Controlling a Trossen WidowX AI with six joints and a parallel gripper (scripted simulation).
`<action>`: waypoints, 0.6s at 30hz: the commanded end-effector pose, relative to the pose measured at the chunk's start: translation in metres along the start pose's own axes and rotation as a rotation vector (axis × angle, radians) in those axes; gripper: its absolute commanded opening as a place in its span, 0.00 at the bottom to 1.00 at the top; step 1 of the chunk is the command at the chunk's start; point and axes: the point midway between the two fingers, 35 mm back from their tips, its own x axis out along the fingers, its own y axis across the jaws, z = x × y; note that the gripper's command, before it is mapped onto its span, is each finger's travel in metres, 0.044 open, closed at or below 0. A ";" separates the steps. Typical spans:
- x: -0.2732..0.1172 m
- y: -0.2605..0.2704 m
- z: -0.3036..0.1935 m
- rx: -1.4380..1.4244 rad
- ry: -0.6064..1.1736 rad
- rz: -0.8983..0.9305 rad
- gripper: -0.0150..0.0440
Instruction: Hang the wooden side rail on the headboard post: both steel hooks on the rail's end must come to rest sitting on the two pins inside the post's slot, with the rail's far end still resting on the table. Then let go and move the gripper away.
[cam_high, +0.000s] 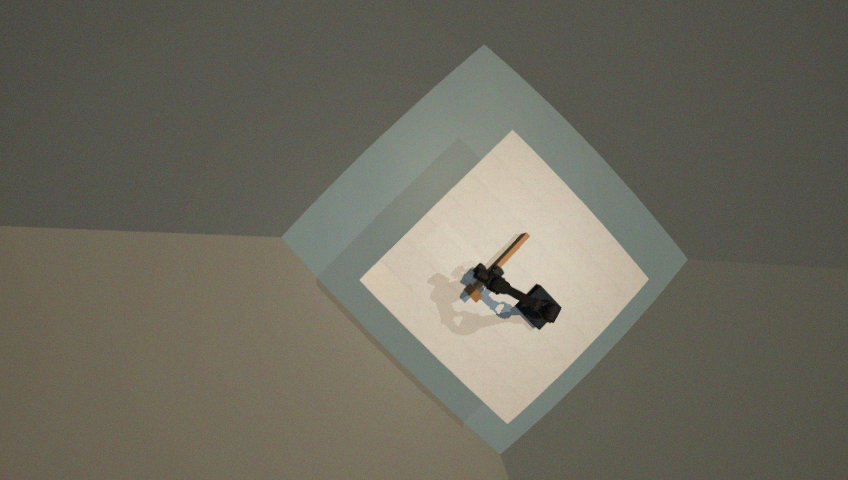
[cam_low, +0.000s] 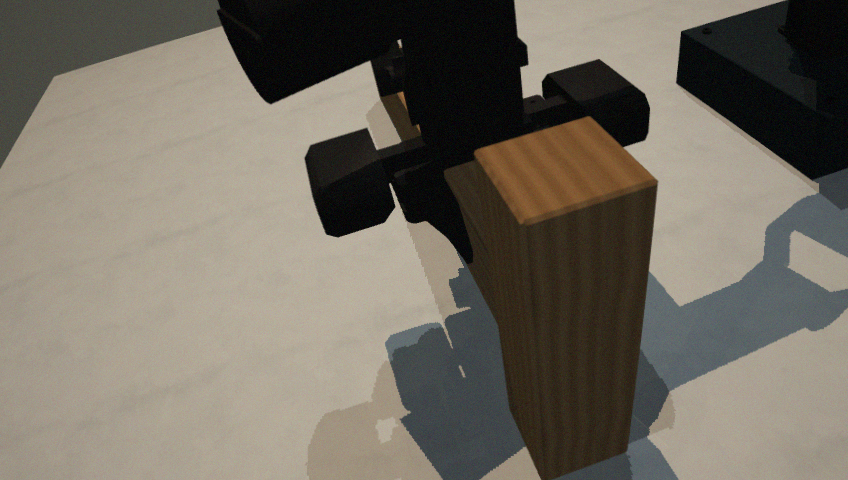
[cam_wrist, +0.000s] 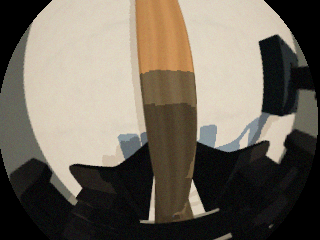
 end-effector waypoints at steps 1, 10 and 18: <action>-0.001 0.001 -0.002 0.004 0.003 0.004 0.25; -0.002 0.001 -0.003 0.004 0.003 0.004 0.25; -0.002 0.000 -0.004 0.004 0.003 0.004 0.25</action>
